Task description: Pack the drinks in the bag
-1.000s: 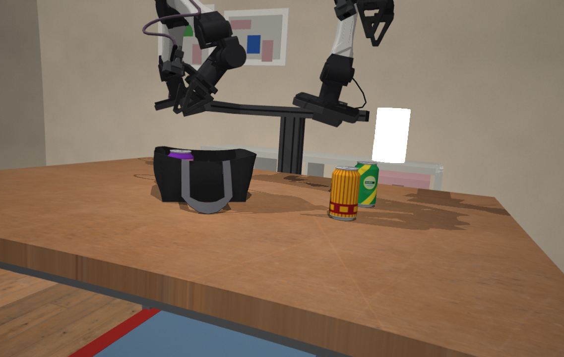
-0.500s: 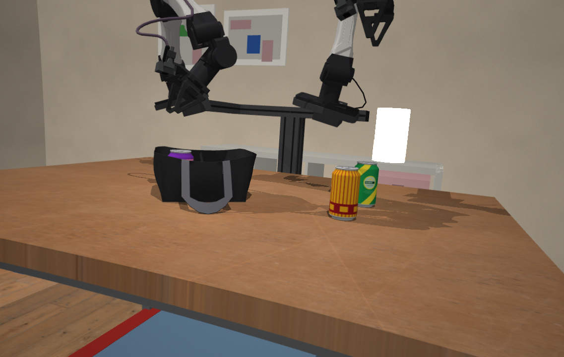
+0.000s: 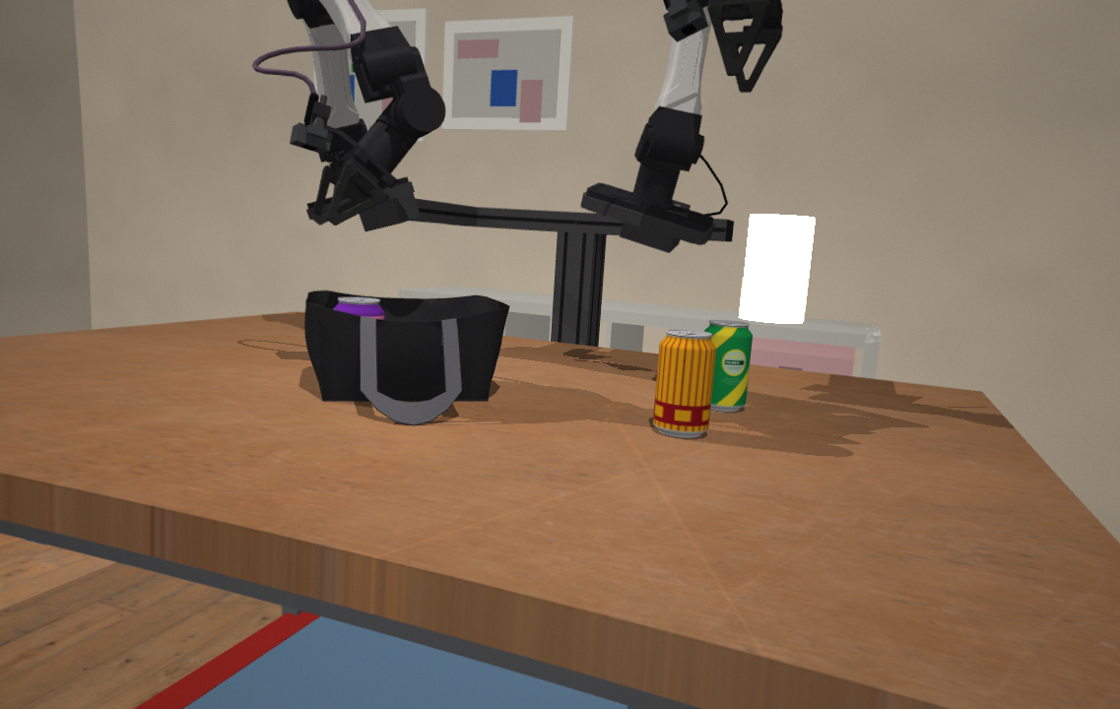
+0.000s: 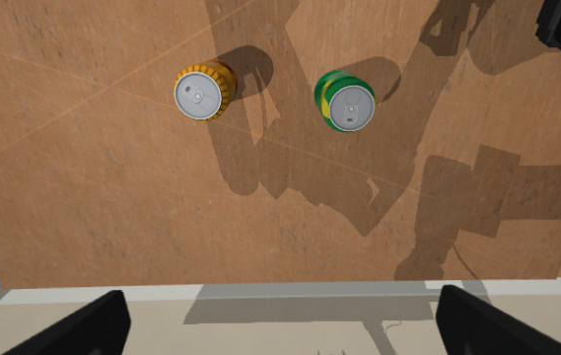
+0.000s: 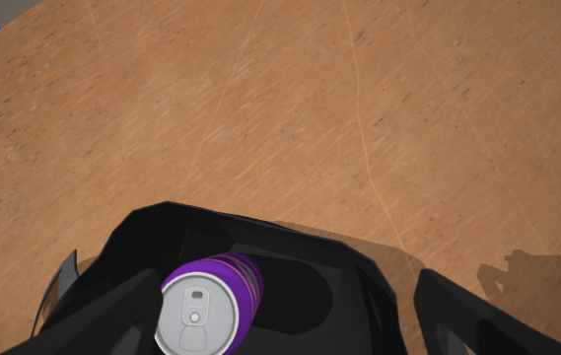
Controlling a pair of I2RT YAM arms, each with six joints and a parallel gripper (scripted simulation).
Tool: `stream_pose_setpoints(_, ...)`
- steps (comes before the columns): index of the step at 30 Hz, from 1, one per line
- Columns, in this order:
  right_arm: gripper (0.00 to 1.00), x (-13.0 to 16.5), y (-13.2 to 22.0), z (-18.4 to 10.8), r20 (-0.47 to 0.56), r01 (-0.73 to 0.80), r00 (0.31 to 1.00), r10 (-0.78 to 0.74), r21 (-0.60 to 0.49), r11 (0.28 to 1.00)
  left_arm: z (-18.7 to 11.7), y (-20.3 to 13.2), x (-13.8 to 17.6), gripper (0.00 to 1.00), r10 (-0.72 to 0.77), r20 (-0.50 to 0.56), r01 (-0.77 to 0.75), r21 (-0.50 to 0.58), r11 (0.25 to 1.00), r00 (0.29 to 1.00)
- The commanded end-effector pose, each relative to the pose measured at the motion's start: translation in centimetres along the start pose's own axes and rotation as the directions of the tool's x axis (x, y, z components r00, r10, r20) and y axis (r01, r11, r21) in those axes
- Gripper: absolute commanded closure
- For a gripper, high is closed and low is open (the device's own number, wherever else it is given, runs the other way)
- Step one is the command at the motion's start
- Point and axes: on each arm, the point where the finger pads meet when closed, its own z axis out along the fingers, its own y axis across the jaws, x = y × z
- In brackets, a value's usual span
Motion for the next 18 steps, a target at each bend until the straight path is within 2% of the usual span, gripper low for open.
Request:
stream_pose_setpoints(1,0.14,-2.1,0.4,-0.2,-0.006,-0.065,0.998,0.065,-0.053,0.996,-0.8,0.6,0.2,0.0,-0.017,-0.018,0.016,-0.057,0.998,1.0)
stream_pose_setpoints(10,0.14,-2.3,-1.6,0.3,-0.01,-0.052,0.999,0.052,-0.04,0.998,-0.8,0.6,0.2,0.0,-0.017,-0.018,0.016,-0.057,0.998,1.0)
stream_pose_setpoints(12,0.14,0.4,-1.3,-0.1,-0.012,0.014,1.0,-0.015,-0.047,0.999,-0.8,0.6,0.2,0.0,-0.017,-0.018,0.016,-0.057,0.998,1.0)
stream_pose_setpoints(13,0.14,0.6,-1.4,0.1,-0.012,0.018,1.0,-0.018,-0.044,0.999,-0.8,0.6,0.2,0.0,-0.017,-0.018,0.016,-0.057,0.998,1.0)
stream_pose_setpoints(17,0.14,-1.1,-0.4,-0.2,-0.001,-0.03,1.0,0.03,-0.058,0.998,-0.8,0.6,0.2,0.0,-0.017,-0.018,0.016,-0.057,0.998,1.0)
stream_pose_setpoints(18,0.14,-2.7,-1.8,0.5,-0.009,-0.065,0.998,0.064,-0.05,0.997,-0.8,0.6,0.2,0.0,-0.017,-0.018,0.016,-0.057,0.998,1.0)
